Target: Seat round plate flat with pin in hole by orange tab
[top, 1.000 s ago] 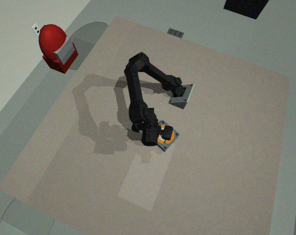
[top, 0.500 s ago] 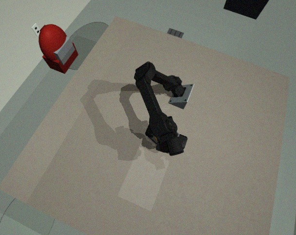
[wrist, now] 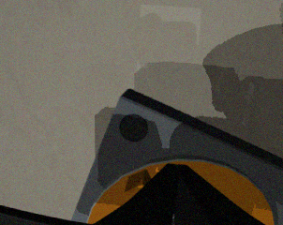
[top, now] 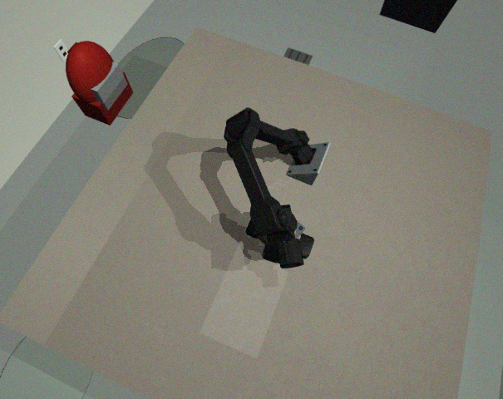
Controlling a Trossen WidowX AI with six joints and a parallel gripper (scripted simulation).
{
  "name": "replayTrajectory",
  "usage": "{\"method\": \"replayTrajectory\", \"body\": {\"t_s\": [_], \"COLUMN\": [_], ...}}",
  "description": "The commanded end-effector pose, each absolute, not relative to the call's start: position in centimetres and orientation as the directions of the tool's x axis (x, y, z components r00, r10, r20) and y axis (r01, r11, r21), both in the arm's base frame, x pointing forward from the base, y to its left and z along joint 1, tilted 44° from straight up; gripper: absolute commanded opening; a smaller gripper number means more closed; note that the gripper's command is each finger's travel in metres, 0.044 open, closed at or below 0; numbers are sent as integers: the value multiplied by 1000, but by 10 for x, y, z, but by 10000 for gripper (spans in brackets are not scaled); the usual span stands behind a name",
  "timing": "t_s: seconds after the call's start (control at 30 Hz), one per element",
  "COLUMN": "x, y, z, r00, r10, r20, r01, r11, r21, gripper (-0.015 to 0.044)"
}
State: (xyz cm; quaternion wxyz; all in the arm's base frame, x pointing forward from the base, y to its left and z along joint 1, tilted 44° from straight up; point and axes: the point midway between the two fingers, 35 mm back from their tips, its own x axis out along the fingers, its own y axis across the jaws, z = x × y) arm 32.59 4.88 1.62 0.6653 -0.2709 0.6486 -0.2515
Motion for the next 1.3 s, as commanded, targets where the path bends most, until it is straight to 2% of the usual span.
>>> {"method": "replayTrajectory", "body": {"t_s": [0.0, 1.27], "x": [324, 304], "y": [50, 69], "z": [13, -8], "r00": [37, 36], "r10": [-690, -689], "r20": [-723, -724], "r01": [-24, -24], "r11": [723, 723], "r21": [-691, -690], "gripper": [0, 0]}}
